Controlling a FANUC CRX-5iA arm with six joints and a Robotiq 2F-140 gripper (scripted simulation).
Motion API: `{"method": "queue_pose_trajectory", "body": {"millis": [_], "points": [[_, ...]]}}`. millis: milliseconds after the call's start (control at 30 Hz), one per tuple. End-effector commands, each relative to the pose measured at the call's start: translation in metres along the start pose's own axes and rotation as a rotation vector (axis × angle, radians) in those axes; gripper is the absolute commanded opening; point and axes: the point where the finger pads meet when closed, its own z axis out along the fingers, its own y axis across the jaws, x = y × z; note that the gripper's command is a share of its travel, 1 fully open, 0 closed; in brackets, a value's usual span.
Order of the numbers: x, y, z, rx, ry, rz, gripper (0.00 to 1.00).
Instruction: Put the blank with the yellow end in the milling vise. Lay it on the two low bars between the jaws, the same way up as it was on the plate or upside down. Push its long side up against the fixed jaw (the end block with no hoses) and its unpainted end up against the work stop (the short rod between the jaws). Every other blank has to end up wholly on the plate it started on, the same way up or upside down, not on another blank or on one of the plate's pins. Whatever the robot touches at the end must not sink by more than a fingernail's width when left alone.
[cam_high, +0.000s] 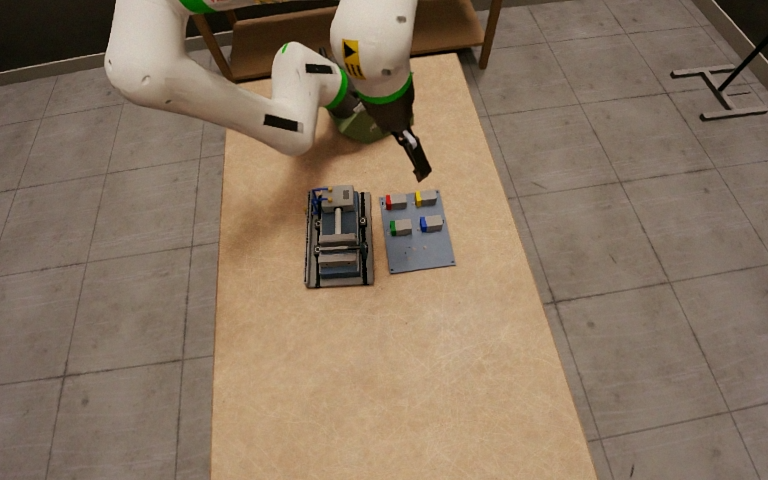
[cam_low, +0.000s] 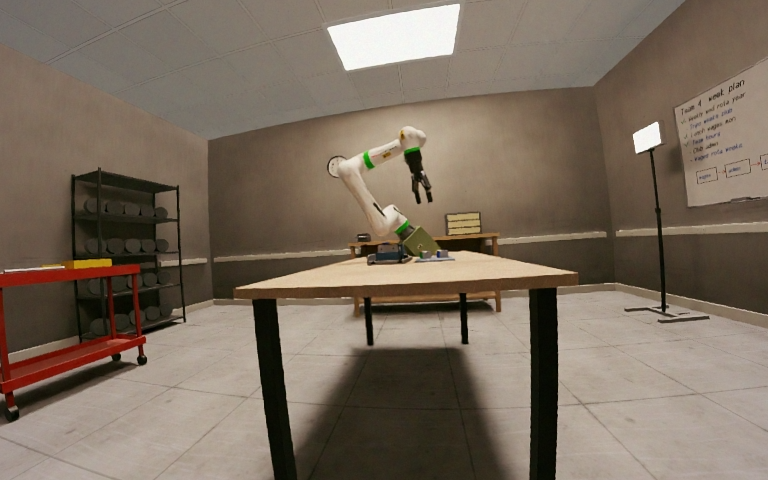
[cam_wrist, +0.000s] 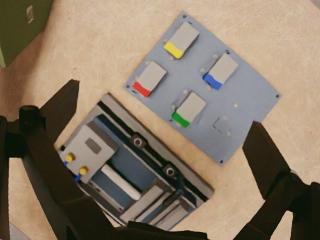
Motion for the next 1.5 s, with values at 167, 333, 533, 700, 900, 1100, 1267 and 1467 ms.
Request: {"method": "queue_pose_trajectory", "body": {"millis": [167, 333, 533, 700, 900, 1100, 1267, 1467], "points": [[0.021, 0.010, 0.005, -0.082, -0.094, 0.194, 1.00], [0.022, 0.011, 0.005, -0.013, -0.016, 0.029, 1.00], [0.033, 0.017, 0.008, -0.046, -0.053, 0.107, 1.00], [0.043, 0.021, 0.011, -0.072, -0.084, 0.172, 1.00], [0.040, 0.020, 0.010, -0.007, -0.013, 0.017, 1.00], [0.039, 0.019, 0.010, -0.040, -0.050, 0.095, 1.00], [0.038, 0.018, 0.009, -0.067, -0.080, 0.159, 1.00], [0.036, 0.018, 0.009, -0.005, -0.016, 0.018, 1.00]]}}
